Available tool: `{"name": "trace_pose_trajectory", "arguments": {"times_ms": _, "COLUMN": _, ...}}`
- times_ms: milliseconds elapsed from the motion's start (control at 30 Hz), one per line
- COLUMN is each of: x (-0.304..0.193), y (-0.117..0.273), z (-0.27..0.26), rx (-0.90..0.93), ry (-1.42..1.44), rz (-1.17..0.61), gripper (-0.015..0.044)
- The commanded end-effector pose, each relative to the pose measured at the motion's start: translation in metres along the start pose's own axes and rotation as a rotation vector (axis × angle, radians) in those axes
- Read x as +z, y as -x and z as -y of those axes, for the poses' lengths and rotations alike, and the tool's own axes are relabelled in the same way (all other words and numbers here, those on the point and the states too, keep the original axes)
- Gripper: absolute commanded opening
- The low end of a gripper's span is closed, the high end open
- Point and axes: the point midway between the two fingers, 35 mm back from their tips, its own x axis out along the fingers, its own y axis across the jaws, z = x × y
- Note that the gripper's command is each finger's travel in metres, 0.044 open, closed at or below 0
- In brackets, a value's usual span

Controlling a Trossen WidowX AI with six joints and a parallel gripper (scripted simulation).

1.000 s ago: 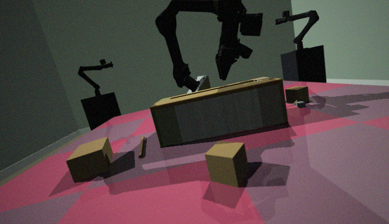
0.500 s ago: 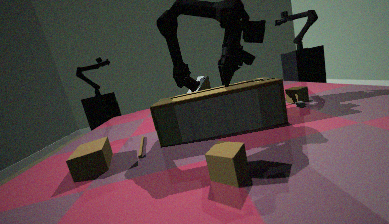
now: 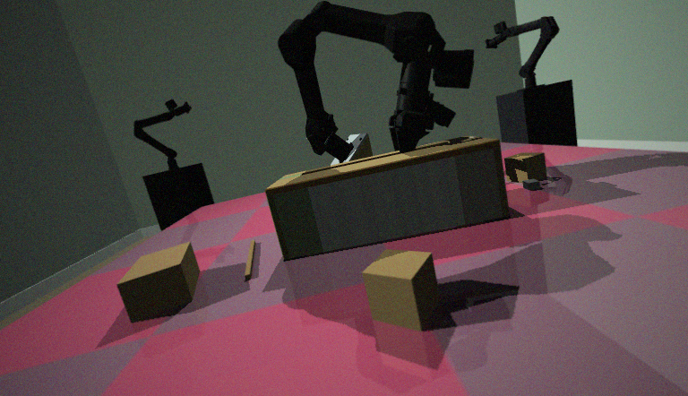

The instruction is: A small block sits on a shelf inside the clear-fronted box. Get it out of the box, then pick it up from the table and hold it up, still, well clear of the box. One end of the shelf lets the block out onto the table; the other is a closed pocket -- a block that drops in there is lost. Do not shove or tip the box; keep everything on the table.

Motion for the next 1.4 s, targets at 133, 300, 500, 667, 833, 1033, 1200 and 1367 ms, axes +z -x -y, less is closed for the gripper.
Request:
{"name": "trace_pose_trajectory", "arguments": {"times_ms": 133, "x": 0.005, "y": -0.015, "z": -0.001, "rx": -0.001, "ry": 0.007, "rz": -0.007, "gripper": 0.04}}
{"name": "trace_pose_trajectory", "arguments": {"times_ms": 300, "x": 0.006, "y": -0.013, "z": 0.0, "rx": 0.0, "ry": 0.001, "rz": -0.003, "gripper": 0.04}}
{"name": "trace_pose_trajectory", "arguments": {"times_ms": 500, "x": 0.002, "y": -0.015, "z": 0.0, "rx": 0.001, "ry": 0.002, "rz": -0.004, "gripper": 0.04}}
{"name": "trace_pose_trajectory", "arguments": {"times_ms": 667, "x": -0.006, "y": -0.019, "z": 0.0, "rx": 0.001, "ry": 0.002, "rz": -0.005, "gripper": 0.04}}
{"name": "trace_pose_trajectory", "arguments": {"times_ms": 833, "x": -0.012, "y": -0.021, "z": 0.0, "rx": 0.001, "ry": 0.002, "rz": -0.005, "gripper": 0.04}}
{"name": "trace_pose_trajectory", "arguments": {"times_ms": 1033, "x": -0.02, "y": -0.024, "z": 0.0, "rx": 0.001, "ry": 0.003, "rz": -0.006, "gripper": 0.04}}
{"name": "trace_pose_trajectory", "arguments": {"times_ms": 1200, "x": -0.026, "y": -0.026, "z": 0.0, "rx": 0.001, "ry": 0.003, "rz": -0.006, "gripper": 0.04}}
{"name": "trace_pose_trajectory", "arguments": {"times_ms": 1367, "x": -0.032, "y": -0.028, "z": 0.0, "rx": 0.001, "ry": 0.003, "rz": -0.007, "gripper": 0.04}}
